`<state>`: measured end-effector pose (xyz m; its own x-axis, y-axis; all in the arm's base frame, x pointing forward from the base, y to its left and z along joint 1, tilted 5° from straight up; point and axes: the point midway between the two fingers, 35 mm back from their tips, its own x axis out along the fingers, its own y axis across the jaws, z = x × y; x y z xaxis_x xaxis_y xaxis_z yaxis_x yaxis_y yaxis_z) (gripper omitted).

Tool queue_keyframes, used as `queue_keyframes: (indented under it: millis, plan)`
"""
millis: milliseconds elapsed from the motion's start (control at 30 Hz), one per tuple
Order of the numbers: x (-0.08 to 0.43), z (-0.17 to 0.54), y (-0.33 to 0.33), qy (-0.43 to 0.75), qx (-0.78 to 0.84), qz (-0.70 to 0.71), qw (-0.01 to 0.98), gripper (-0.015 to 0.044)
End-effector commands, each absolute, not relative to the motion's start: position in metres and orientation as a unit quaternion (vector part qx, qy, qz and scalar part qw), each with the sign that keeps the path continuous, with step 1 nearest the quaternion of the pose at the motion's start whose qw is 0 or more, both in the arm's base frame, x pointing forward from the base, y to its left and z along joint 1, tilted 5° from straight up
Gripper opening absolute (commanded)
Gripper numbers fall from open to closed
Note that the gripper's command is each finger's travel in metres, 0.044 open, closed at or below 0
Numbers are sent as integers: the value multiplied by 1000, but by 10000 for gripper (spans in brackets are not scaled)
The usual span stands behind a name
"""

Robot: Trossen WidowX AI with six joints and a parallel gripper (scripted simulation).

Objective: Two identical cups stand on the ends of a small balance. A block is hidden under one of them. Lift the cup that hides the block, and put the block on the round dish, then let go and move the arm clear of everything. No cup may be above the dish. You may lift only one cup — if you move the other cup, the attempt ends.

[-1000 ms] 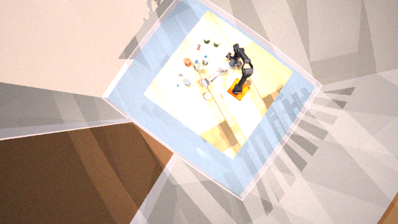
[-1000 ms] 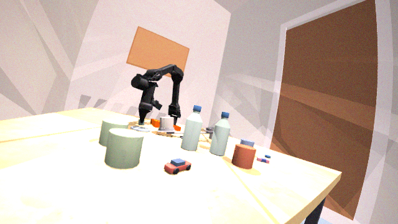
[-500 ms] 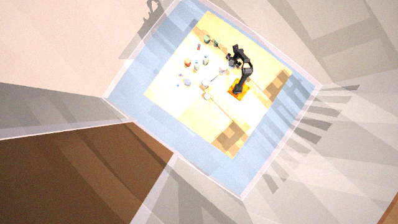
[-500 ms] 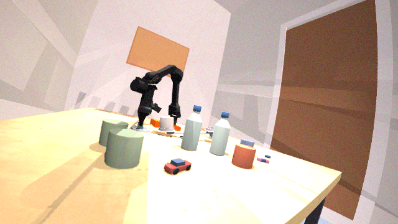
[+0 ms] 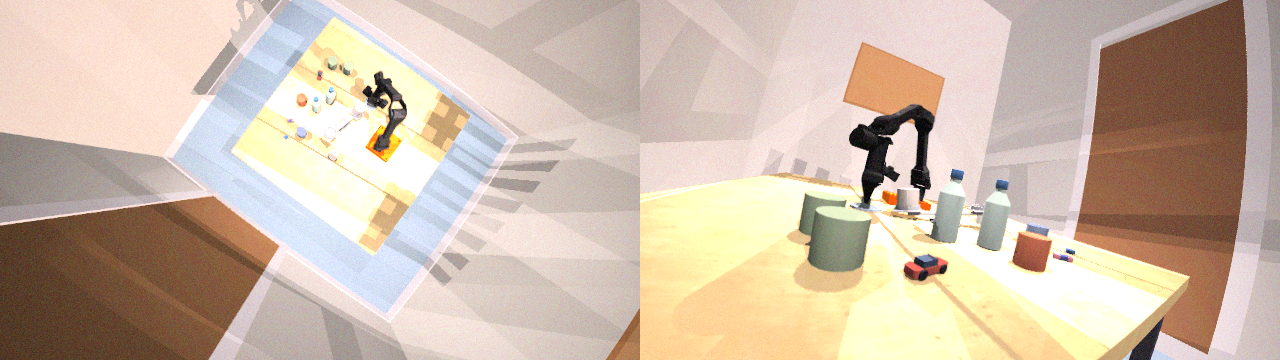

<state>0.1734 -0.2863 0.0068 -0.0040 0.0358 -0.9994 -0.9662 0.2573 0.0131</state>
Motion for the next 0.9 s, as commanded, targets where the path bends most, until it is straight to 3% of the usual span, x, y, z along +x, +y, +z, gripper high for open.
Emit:
queue_keyframes:
  millis: [0, 67, 533, 867]
  plan:
    - [174, 7, -287, 554, -420, 441, 567, 394]
    - [174, 19, -287, 554, -419, 443, 567, 440]
    - [173, 104, -287, 554, -418, 444, 568, 440]
    - [173, 107, -287, 554, -418, 443, 568, 440]
